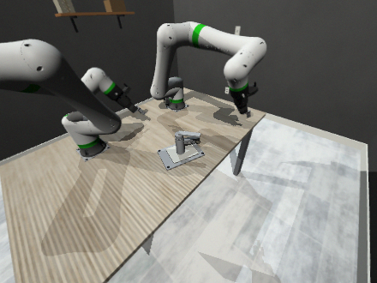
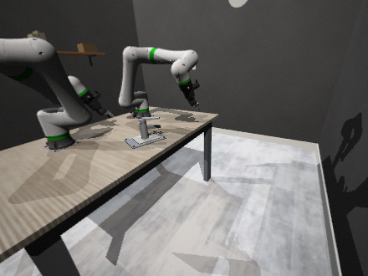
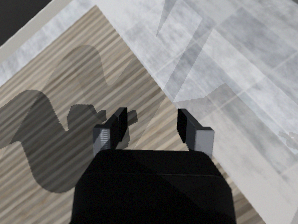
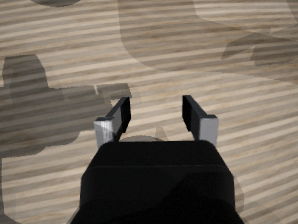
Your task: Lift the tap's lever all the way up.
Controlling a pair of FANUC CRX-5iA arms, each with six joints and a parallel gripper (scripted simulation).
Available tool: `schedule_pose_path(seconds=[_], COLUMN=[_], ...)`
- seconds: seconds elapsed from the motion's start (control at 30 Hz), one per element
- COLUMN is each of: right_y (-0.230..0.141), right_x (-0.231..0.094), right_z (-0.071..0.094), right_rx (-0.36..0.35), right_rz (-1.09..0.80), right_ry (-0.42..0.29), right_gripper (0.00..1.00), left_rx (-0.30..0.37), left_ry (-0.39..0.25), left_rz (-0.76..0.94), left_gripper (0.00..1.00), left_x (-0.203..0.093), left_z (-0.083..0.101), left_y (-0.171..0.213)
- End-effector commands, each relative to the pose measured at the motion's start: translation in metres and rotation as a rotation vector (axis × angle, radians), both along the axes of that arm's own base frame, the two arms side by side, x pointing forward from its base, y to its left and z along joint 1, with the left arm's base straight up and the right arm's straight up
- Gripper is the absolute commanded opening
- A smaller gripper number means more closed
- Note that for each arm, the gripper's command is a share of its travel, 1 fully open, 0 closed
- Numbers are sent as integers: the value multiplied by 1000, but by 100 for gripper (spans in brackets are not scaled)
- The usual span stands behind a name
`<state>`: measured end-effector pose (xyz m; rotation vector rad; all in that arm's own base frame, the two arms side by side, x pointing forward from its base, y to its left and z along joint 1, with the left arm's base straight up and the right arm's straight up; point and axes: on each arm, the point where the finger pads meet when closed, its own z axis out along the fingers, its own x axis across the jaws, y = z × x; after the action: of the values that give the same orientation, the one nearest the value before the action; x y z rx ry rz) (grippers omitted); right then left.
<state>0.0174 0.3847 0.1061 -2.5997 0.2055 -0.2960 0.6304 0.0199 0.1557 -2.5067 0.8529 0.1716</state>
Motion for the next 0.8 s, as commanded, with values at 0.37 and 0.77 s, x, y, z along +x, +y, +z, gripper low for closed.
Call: schedule_pose_path(seconds=[0.37, 0.77], right_y=[0, 1], right_x=[0, 1], right_z=[1, 1], right_rx=[1, 2], right_rz=[0, -7], right_ry=[0, 2], right_gripper=[100, 100], left_rx=[-1, -219], left_ry=[-2, 33], left_rz=[0, -142], left_gripper=[100, 100], left_x=[0, -9], left_z=[1, 17], left_y=[0, -115])
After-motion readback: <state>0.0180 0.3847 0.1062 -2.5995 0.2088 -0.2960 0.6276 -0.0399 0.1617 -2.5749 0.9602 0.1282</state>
